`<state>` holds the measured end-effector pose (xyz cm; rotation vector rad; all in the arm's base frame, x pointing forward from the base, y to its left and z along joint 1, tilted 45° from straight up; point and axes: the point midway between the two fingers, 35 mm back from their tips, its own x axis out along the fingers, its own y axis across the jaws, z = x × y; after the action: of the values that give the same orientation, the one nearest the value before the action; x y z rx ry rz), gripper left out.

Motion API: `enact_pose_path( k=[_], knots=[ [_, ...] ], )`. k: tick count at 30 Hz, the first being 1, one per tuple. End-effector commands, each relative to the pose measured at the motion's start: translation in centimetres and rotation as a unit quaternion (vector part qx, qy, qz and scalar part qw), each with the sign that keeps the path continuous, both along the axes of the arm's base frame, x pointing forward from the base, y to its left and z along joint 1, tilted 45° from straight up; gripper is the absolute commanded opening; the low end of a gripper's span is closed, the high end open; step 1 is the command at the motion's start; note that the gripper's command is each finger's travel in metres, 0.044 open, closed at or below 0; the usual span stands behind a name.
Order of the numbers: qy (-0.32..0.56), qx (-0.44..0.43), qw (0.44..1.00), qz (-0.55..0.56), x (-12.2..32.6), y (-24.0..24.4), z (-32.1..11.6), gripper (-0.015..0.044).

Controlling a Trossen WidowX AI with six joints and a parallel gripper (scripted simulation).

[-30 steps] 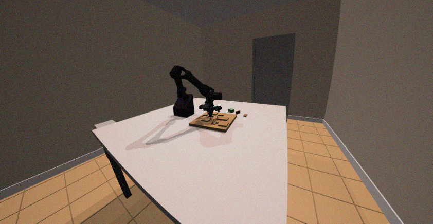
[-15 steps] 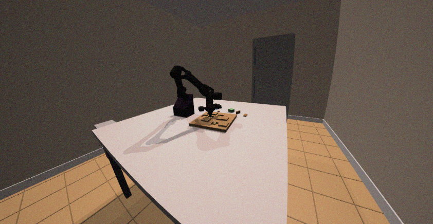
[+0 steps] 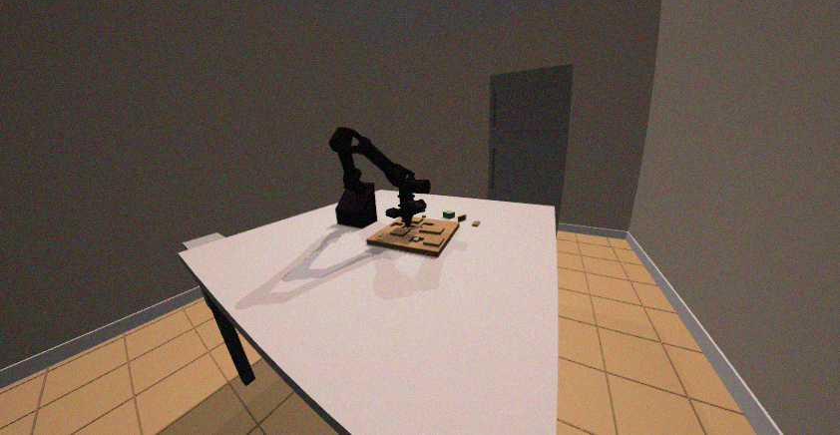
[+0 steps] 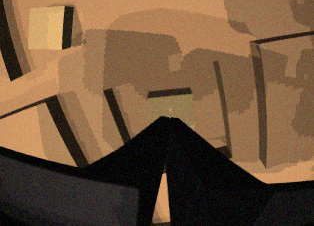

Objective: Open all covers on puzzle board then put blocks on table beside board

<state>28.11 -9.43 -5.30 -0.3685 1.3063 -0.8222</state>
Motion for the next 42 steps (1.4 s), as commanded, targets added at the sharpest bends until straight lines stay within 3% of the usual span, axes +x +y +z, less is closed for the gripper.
enact_pose_path(
  k=[1, 13, 19, 27, 42],
  knots=[
    [0.004, 0.0, 1.0, 0.003, 0.1, 0.1, 0.1, 0.0],
    [0.089, -0.004, 0.993, 0.081, 0.3, 0.8, 1.2, 0.0],
    [0.08, -0.002, 0.994, 0.07, 0.1, 2.1, 2.2, 0.0144],
    [0.088, -0.003, 0.993, 0.082, 0.2, 4.4, 4.7, 0.0144],
    [0.088, -0.003, 0.993, 0.082, 0.3, 2.5, 2.9, 0.0144]
  ],
)
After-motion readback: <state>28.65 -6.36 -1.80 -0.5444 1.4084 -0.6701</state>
